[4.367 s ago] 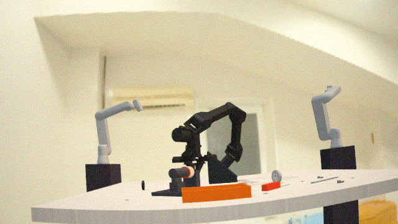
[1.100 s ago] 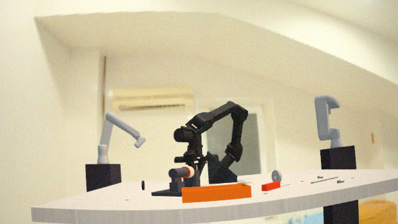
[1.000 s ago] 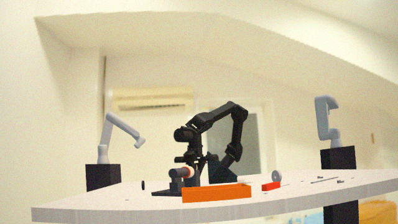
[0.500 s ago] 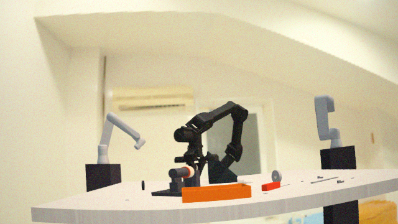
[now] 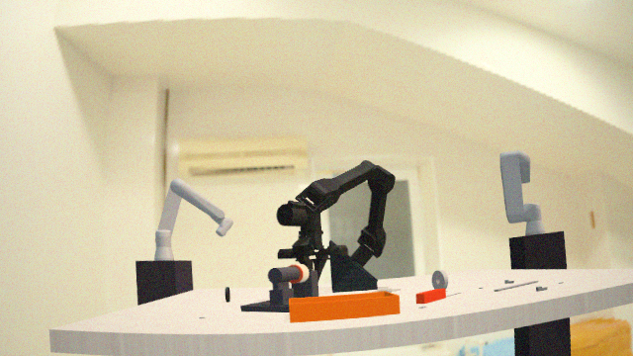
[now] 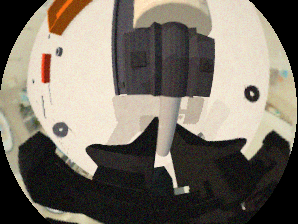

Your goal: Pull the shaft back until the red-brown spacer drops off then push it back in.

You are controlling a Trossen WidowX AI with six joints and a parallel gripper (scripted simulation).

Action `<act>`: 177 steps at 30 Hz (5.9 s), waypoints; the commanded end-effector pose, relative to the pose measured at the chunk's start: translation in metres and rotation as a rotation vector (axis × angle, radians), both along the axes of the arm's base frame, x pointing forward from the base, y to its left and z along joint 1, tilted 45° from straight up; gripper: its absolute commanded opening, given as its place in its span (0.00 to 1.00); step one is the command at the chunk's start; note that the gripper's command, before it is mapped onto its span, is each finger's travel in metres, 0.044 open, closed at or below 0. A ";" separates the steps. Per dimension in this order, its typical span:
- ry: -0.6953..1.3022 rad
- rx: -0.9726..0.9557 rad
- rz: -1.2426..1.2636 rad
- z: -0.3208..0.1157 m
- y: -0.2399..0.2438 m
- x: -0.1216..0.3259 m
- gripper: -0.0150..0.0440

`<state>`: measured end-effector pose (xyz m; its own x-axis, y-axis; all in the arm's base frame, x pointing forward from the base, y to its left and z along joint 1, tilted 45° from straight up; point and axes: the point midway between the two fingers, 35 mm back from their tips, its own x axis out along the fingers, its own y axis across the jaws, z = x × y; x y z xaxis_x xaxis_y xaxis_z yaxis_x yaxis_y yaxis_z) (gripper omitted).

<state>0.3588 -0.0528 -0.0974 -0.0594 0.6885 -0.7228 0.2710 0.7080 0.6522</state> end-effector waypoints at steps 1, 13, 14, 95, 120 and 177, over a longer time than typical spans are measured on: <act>-0.001 0.002 0.004 0.001 0.000 -0.001 0.25; -0.001 0.002 0.004 0.001 0.000 -0.002 0.25; -0.001 0.002 0.004 0.001 0.001 -0.002 0.25; -0.001 0.002 0.004 0.003 0.002 -0.009 0.25; 0.000 0.002 0.004 0.003 0.002 -0.011 0.25; 0.000 0.002 0.004 0.004 0.003 -0.016 0.25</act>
<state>0.3436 -0.0504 -0.0941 -0.0595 0.6889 -0.7224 0.2715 0.7076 0.6524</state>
